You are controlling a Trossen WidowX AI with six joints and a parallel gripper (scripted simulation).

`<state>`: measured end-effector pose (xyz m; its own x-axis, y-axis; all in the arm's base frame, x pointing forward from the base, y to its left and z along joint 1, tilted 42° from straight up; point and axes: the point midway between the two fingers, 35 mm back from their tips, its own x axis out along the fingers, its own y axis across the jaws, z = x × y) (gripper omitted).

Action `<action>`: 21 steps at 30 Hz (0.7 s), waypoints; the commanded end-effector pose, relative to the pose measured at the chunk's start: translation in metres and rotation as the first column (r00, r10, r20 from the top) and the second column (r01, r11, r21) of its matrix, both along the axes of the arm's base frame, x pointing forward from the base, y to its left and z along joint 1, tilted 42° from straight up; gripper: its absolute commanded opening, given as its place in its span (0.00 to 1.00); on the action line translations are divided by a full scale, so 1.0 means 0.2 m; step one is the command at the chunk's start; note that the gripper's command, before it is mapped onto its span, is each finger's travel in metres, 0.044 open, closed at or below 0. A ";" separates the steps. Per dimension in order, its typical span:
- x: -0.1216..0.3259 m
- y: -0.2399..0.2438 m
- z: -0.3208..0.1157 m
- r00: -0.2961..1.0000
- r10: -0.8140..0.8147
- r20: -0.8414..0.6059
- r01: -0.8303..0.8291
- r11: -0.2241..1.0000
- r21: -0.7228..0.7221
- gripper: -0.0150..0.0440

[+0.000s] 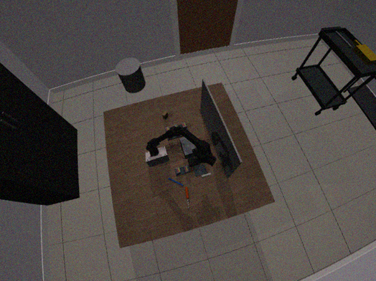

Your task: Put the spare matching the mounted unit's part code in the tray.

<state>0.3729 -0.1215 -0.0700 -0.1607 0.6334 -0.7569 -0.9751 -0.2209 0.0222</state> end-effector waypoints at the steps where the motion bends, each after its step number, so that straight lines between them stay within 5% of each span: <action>1: 0.00 0.01 -0.02 1.000 -0.006 0.001 0.006 1.000 0.003 0.25; 21: 0.00 0.06 -0.08 1.000 -0.007 0.001 0.007 1.000 0.003 0.25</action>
